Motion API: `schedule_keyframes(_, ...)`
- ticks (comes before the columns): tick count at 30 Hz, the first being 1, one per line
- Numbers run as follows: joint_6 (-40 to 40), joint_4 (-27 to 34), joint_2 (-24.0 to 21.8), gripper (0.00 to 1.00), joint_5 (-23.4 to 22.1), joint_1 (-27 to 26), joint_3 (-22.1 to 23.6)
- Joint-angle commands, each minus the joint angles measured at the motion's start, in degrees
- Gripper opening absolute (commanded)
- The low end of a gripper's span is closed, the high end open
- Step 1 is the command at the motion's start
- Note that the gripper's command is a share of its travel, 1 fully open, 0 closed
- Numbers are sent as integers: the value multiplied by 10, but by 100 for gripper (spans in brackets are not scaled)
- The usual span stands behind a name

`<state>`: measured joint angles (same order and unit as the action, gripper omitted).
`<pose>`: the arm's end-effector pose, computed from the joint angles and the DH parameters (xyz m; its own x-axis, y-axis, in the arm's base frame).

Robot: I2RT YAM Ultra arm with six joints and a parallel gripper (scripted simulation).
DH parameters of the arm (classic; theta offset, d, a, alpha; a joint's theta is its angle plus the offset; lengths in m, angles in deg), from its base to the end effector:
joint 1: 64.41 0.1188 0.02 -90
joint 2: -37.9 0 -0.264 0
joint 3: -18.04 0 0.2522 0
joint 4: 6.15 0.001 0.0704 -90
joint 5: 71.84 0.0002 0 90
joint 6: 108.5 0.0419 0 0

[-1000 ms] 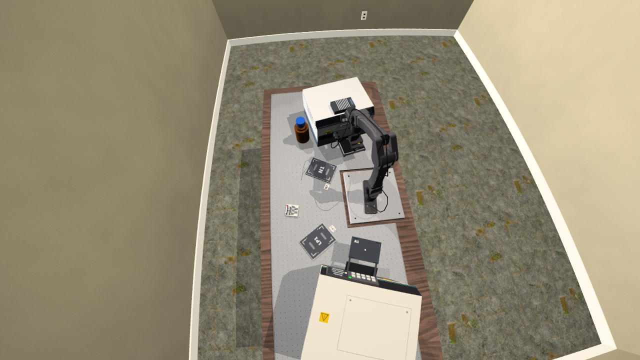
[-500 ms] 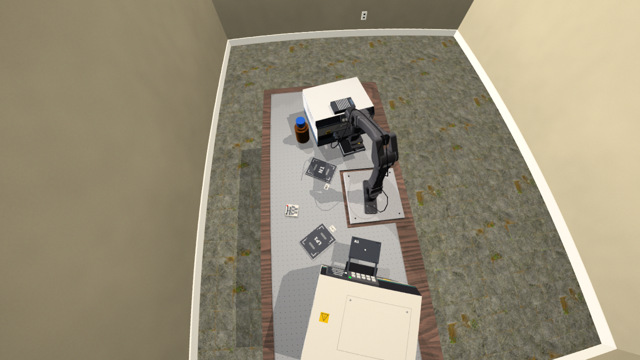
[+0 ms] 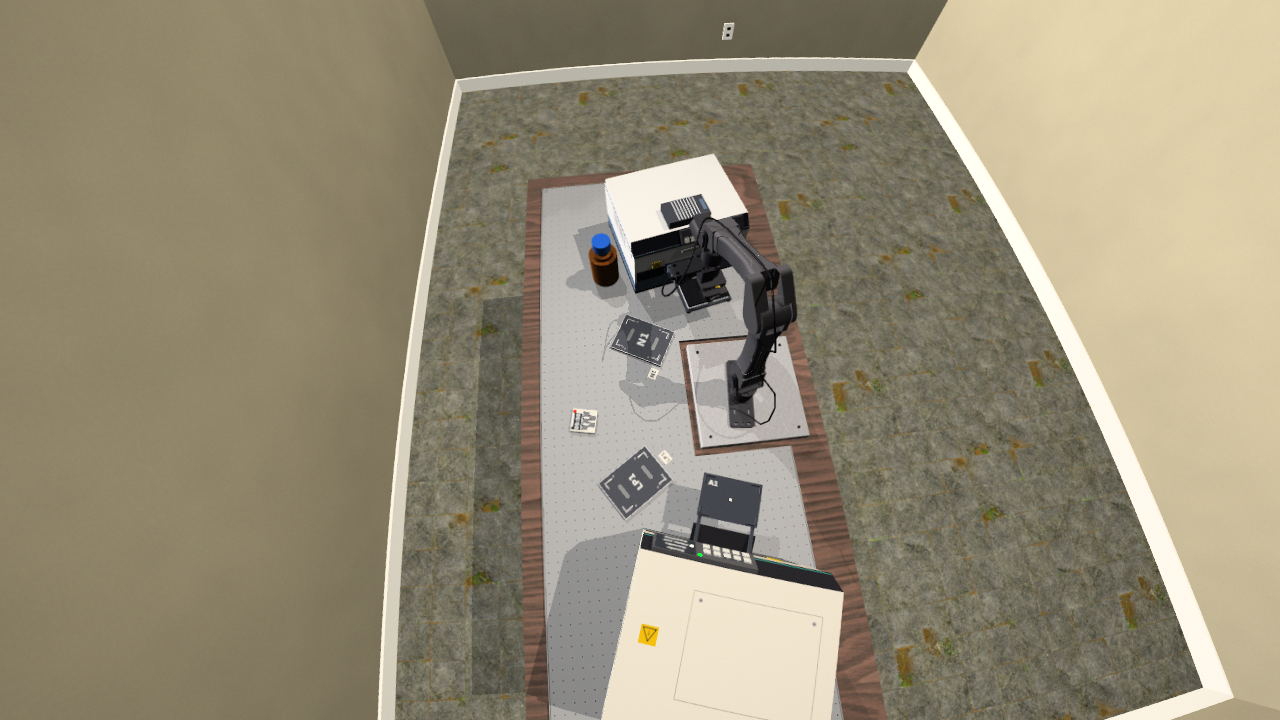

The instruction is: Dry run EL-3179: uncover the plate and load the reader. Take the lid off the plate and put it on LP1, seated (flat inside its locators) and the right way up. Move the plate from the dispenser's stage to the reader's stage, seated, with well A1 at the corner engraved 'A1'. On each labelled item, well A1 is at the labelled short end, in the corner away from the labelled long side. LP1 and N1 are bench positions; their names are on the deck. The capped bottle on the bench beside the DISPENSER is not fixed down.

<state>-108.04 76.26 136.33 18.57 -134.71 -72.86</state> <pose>0.1047 -0.2903 0.2346 -0.9441 -0.3295 0.0071 -0.3295 0.9441 -0.0011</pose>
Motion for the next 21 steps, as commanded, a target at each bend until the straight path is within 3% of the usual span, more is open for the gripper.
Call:
schedule_keyframes(1,-5,12,-10,85,-10,1,-19)
schedule_keyframes(21,-5,27,-14,85,-10,1,-30)
